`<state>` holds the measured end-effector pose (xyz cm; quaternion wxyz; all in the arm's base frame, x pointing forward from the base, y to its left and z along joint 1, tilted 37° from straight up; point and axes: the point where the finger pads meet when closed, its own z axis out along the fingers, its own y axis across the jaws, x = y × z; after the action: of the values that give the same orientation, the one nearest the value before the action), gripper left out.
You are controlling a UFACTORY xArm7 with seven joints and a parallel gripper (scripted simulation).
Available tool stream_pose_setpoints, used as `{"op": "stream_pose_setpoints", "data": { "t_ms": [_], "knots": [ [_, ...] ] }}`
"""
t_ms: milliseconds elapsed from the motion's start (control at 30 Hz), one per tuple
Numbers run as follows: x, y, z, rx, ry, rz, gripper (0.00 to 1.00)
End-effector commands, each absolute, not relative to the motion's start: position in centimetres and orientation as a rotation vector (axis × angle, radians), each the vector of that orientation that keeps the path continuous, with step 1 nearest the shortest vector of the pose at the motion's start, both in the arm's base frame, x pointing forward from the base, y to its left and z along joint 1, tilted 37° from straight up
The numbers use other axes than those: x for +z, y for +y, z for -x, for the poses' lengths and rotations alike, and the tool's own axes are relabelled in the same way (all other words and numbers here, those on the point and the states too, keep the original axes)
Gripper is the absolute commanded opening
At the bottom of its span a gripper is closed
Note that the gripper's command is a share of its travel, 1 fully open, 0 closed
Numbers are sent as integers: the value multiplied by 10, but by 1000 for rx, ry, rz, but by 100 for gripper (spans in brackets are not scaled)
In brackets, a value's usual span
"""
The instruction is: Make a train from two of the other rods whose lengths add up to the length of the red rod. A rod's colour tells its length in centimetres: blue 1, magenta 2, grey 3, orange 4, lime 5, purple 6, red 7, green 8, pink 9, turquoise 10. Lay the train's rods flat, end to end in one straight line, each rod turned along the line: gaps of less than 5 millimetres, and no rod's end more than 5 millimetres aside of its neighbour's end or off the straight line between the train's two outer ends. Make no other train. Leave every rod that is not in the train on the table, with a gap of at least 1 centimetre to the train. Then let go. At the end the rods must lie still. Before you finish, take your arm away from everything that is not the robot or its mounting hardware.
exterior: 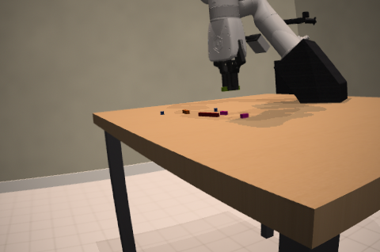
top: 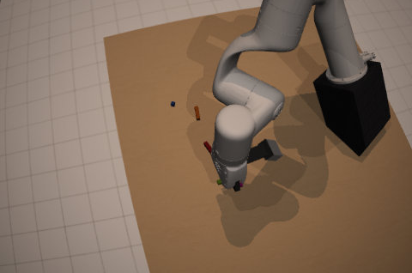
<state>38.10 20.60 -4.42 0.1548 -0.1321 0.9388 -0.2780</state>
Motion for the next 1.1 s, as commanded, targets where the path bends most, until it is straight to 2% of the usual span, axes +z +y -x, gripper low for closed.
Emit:
{"op": "stream_pose_setpoints", "data": {
  "t_ms": [0,400,1067],
  "knots": [
    [-55,202,-387,-790,2688,381,4],
    [-88,183,-403,-790,2688,381,4],
    [-91,181,-404,-790,2688,381,4]
  ]
}}
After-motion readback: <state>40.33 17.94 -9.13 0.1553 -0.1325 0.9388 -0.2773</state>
